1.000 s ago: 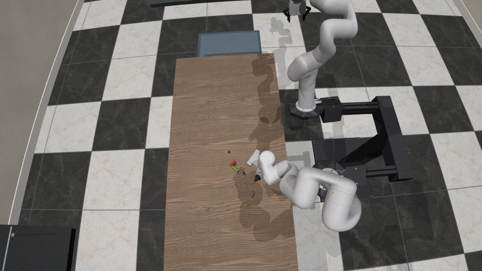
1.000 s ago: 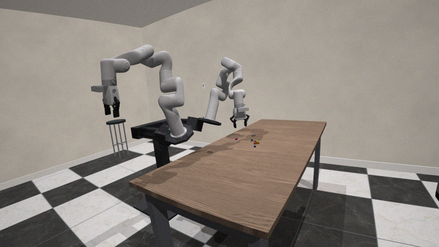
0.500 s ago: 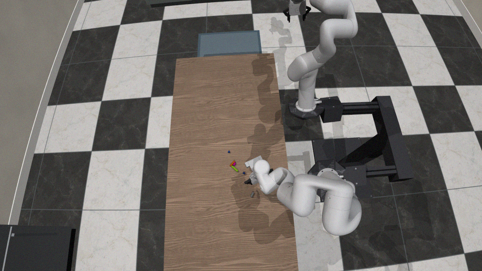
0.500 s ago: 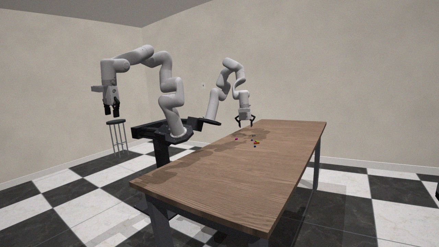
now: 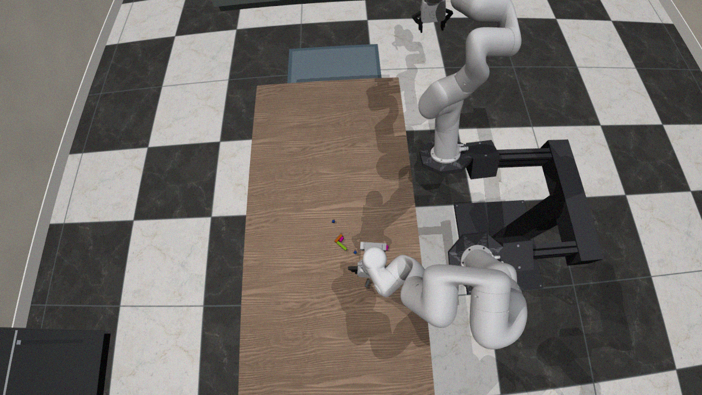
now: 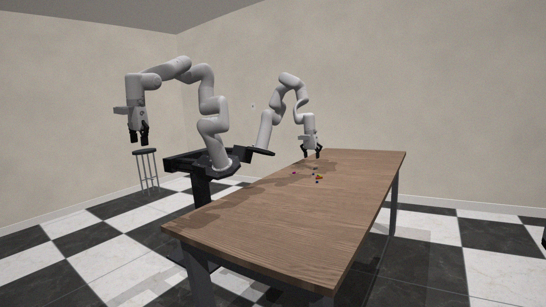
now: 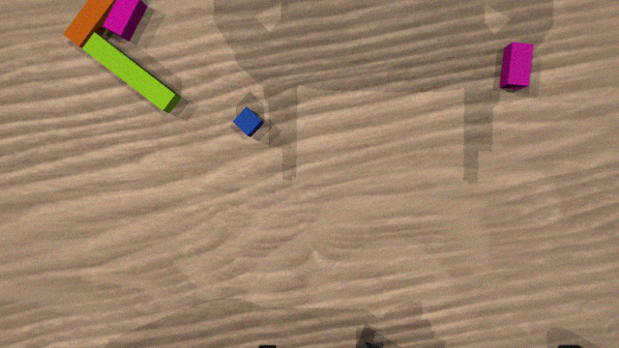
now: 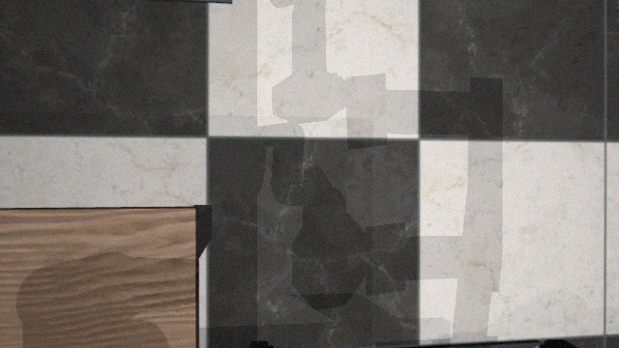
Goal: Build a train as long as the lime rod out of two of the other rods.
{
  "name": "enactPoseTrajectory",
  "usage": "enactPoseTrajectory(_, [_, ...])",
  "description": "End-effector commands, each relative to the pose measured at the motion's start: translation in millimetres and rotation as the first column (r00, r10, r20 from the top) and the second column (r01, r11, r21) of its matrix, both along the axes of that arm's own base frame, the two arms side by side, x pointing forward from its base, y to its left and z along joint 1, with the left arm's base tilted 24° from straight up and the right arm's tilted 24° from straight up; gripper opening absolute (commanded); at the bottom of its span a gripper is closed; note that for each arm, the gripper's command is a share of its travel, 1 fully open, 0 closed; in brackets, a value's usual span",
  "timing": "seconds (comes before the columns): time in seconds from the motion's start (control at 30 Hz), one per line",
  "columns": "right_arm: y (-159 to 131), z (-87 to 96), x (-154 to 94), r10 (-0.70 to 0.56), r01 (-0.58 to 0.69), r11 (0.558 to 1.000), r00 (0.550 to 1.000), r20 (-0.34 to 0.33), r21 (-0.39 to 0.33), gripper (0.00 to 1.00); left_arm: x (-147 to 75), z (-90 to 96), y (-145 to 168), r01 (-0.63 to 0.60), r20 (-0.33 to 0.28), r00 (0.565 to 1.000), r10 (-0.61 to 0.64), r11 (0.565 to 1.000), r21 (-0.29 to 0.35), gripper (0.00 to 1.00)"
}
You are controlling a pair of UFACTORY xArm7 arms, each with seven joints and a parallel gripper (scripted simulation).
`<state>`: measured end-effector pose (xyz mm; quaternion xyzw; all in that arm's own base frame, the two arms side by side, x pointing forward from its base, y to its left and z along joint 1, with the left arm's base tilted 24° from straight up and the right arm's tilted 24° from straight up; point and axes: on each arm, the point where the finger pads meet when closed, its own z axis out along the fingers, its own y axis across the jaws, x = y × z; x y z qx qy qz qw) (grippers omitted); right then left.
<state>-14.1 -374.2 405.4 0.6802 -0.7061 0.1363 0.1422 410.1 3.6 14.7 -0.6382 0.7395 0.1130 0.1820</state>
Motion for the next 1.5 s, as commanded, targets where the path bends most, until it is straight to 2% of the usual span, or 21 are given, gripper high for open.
enactPoseTrajectory(0.0, [0, 2.2, 0, 0.0, 0.0, 1.0, 1.0, 0.001, -0.005, 1.0, 8, 5.1, 12, 0.146, -0.081, 0.986, -0.145, 0.989, 0.0, 1.0])
enactPoseTrajectory(0.1, [0, 2.2, 0, 0.0, 0.0, 1.0, 1.0, 0.001, -0.005, 1.0, 12, 7.8, 22, 0.239, -0.123, 0.964, -0.236, 0.971, 0.005, 1.0])
enactPoseTrajectory(0.3, [0, 2.2, 0, 0.0, 0.0, 1.0, 1.0, 0.001, -0.005, 1.0, 15, 10.0, 30, 0.311, -0.156, 0.939, -0.307, 0.95, 0.006, 1.0])
enactPoseTrajectory(0.53, [0, 2.2, 0, 0.0, 0.0, 1.0, 1.0, 0.001, -0.005, 1.0, 16, 10.7, 33, 0.336, -0.168, 0.929, -0.33, 0.942, 0.006, 1.0])
enactPoseTrajectory(0.57, [0, 2.2, 0, 0.0, 0.0, 1.0, 1.0, 0.001, -0.005, 1.0, 16, 10.7, 33, 0.336, -0.168, 0.929, -0.33, 0.942, 0.006, 0.26])
enactPoseTrajectory(1.47, [0, 2.2, 0, 0.0, 0.0, 1.0, 1.0, 0.001, -0.005, 1.0, 16, 10.7, 33, 0.336, -0.168, 0.929, -0.33, 0.942, 0.006, 0.26])
